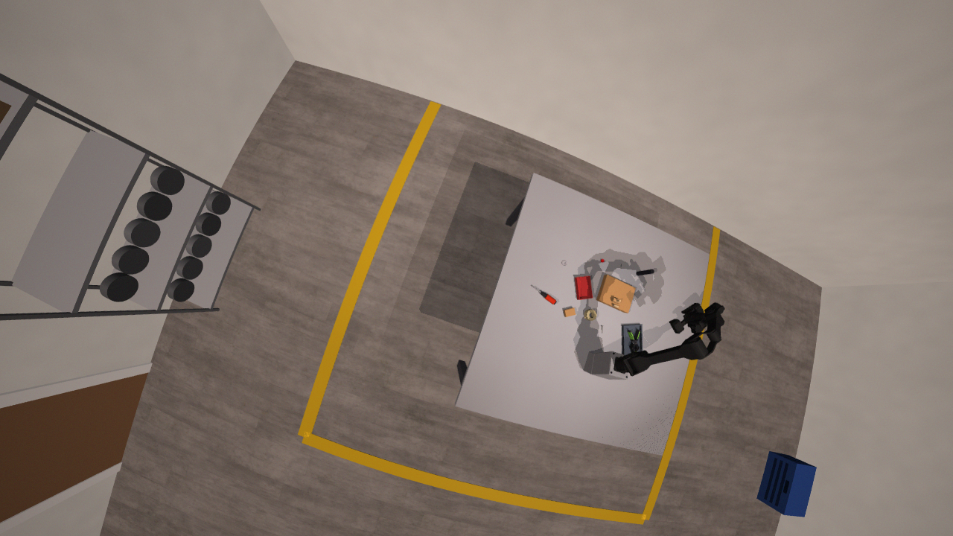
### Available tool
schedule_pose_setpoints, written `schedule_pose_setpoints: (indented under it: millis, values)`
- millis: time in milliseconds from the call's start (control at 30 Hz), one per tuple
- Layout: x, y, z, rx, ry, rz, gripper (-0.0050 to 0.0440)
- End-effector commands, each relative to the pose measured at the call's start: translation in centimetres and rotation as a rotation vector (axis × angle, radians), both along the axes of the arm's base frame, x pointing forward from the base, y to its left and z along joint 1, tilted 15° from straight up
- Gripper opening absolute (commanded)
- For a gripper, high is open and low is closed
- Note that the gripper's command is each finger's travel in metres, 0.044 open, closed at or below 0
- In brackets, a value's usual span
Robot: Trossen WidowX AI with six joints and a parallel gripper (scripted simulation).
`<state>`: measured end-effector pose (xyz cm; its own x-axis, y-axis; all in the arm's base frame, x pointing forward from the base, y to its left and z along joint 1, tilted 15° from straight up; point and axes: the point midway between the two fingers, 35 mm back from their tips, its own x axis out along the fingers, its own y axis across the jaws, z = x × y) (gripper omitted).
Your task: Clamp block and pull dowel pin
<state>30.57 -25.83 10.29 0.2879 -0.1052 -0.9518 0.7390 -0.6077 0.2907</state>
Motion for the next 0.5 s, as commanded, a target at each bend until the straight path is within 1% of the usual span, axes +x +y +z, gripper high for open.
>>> schedule_pose_setpoints:
  millis: [0, 200, 267, 467]
  values:
    - [0.5, 1.3, 0.0, -0.027, 0.007, 0.093, 0.044]
    - [1.3, 3.0, -0.3, -0.059, 0.023, 0.235, 0.044]
    - [1.3, 3.0, -0.3, -0.059, 0.023, 0.235, 0.044]
    - [2.1, 4.8, -0.7, -0.092, 0.037, 0.378, 0.044]
